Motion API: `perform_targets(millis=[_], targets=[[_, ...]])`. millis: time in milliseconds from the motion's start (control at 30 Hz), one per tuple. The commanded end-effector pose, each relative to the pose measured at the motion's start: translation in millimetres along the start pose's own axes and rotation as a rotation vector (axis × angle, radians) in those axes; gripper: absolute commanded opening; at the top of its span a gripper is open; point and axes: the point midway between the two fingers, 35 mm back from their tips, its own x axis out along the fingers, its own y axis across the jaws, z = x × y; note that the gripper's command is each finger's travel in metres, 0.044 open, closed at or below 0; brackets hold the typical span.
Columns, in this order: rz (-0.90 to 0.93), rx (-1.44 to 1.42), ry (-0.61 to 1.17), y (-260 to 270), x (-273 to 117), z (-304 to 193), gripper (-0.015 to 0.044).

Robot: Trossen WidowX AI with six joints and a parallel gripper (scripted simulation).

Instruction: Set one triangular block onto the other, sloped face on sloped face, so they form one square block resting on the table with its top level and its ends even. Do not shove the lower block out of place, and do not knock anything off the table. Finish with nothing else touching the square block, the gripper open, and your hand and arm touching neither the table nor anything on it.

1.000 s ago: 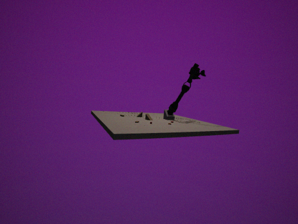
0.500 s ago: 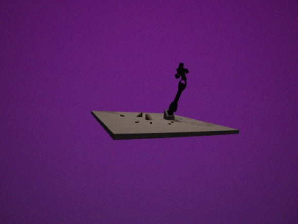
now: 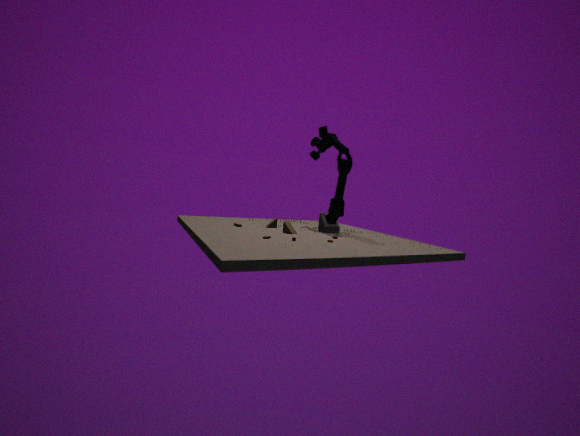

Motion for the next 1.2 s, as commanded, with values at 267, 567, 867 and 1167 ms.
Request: perform_targets(millis=[267, 567, 867, 1167], targets=[[0.466, -0.302, -0.042, 205, -3, 48, 0.0440], [0.804, -0.506, 0.030, 352, -36, 30, 0.0440], [1.117, -0.678, 0.218, 479, -86, -31, 0.0440], [1.245, -0.739, 0.354, 528, -112, -72, 0.0440]])
